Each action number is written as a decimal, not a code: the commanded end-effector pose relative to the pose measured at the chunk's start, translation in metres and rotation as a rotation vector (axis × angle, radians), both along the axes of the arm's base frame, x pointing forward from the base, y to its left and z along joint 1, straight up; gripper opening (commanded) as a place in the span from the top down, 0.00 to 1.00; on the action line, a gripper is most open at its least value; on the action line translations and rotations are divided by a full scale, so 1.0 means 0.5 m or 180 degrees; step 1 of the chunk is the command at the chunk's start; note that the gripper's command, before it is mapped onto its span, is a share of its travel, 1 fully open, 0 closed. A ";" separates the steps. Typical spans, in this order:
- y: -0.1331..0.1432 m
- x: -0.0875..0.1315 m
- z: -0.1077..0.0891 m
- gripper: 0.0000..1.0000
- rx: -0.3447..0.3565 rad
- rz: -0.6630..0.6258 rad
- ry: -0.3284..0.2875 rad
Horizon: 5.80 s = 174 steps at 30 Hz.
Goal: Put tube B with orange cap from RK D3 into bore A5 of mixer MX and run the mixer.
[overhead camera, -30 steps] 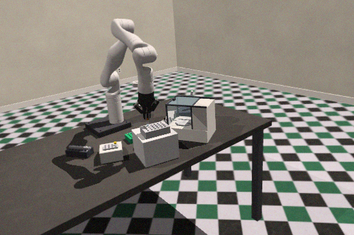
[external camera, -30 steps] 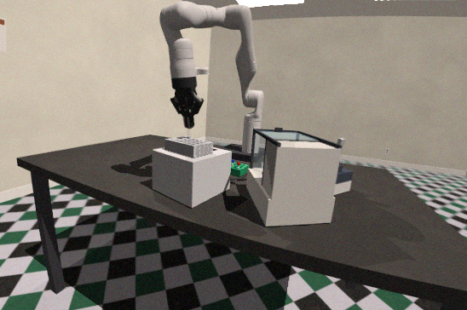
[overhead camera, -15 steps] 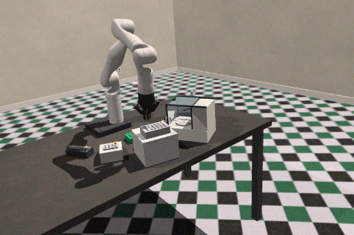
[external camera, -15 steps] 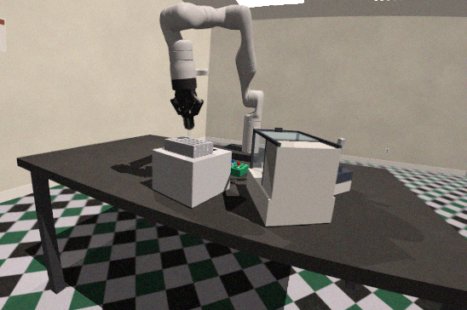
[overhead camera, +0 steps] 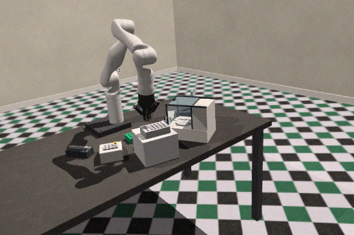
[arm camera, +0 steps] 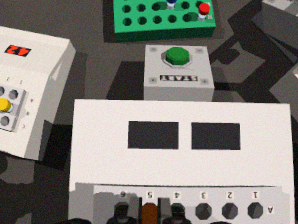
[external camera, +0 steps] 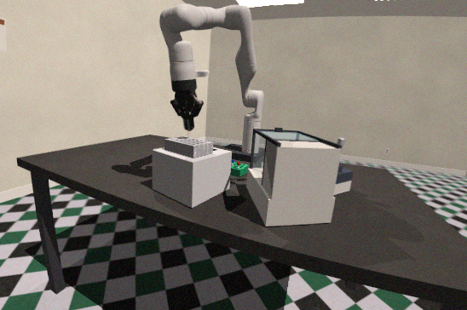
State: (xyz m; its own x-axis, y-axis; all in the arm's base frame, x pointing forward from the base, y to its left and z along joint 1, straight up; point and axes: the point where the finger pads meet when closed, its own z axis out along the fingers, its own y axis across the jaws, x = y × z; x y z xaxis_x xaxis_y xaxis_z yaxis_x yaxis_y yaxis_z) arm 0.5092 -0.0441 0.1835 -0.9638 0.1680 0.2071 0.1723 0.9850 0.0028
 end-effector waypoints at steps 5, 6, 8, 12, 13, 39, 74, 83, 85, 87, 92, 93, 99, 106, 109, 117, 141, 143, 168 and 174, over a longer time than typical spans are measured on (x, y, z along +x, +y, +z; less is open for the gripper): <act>0.000 0.001 -0.001 0.90 0.0000 0.0000 -0.0007; 0.000 0.001 -0.001 0.90 0.0000 0.0000 -0.0007; 0.000 0.001 -0.002 0.90 0.0000 0.0000 -0.0007; 0.000 0.001 -0.004 0.90 0.0000 0.0000 -0.0007; 0.000 0.001 -0.005 0.90 0.0000 0.0000 -0.0007; 0.000 0.001 -0.017 0.90 0.0000 0.0000 -0.0007; 0.000 0.001 -0.033 0.90 0.0000 0.0000 -0.0007; 0.000 0.001 -0.038 0.90 0.0000 0.0000 -0.0007; 0.000 0.001 -0.038 0.90 0.0000 0.0000 -0.0007; 0.000 0.001 -0.038 0.90 0.0000 0.0000 -0.0007; 0.000 0.001 -0.036 0.90 0.0000 0.0000 -0.0007; 0.000 0.001 -0.036 0.90 0.0000 0.0000 -0.0007; 0.000 0.001 -0.035 0.90 0.0000 0.0000 -0.0007; 0.000 0.001 -0.034 0.90 0.0000 0.0000 -0.0007; 0.000 0.001 -0.034 0.90 0.0000 0.0000 -0.0007; 0.000 0.000 -0.036 0.58 0.0000 0.0000 -0.0007; 0.000 0.000 -0.036 0.58 -0.0001 0.0000 -0.0007; 0.000 0.000 -0.033 0.58 0.0000 0.0000 -0.0007; 0.000 0.000 0.023 0.58 0.0000 0.0000 -0.0007; 0.000 0.000 0.034 0.58 0.0000 0.0000 -0.0007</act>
